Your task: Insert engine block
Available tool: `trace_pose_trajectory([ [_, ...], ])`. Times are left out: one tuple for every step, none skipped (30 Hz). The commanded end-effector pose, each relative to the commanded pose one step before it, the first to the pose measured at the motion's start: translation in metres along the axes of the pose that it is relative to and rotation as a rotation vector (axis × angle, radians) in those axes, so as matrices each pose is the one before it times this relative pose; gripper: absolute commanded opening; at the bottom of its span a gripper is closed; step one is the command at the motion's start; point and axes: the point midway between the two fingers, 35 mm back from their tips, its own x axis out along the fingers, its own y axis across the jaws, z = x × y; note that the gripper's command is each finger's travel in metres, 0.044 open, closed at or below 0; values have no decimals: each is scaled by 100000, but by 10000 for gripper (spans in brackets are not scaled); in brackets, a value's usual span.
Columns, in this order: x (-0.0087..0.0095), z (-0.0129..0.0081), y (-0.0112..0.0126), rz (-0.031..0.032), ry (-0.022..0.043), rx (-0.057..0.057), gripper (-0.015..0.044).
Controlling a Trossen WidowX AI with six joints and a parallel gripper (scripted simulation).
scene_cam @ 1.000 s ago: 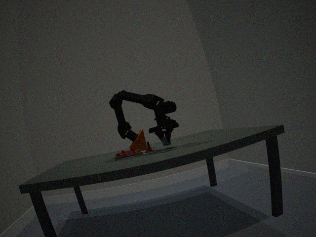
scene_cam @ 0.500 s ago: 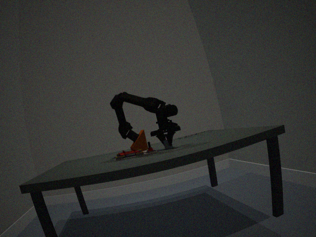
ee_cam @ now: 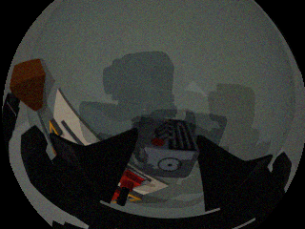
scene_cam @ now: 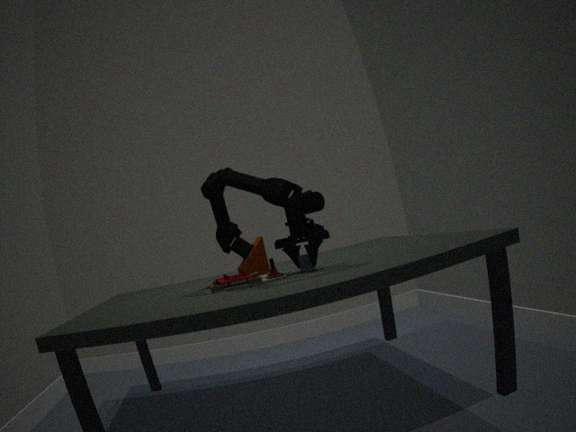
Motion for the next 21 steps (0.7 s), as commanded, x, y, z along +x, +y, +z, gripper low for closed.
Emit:
trace_pose_trajectory([
  [-2,22,-6,4,-116,6,394],
  [0,0,0,0,0,0,420],
  [0,0,0,0,0,0,440],
  [0,0,0,0,0,0,440],
  [0,0,0,0,0,0,440],
  [0,0,0,0,0,0,440],
  [0,0,0,0,0,0,440],
  [0,0,0,0,0,0,440],
  [-86,-17,-2,216,33,43,440],
  [-226,-2,-13,235,-105,80,440],
  [-330,-1,-12,185,-89,64,440],
  [-638,0,-13,206,-107,72,440],
  [-521,2,-4,72,-48,25,440],
  [-422,3,-2,16,-23,6,440],
  [-397,3,-2,0,-17,0,440],
  [-397,3,-2,-4,-16,-2,440],
  [-401,3,-2,-6,-15,-2,440],
  [-402,3,-2,-6,-15,-3,440],
  [-402,3,-1,-6,-15,-3,440],
  [-213,2,-2,-3,-8,-2,440],
  [-91,1,0,-1,-3,-1,440],
])
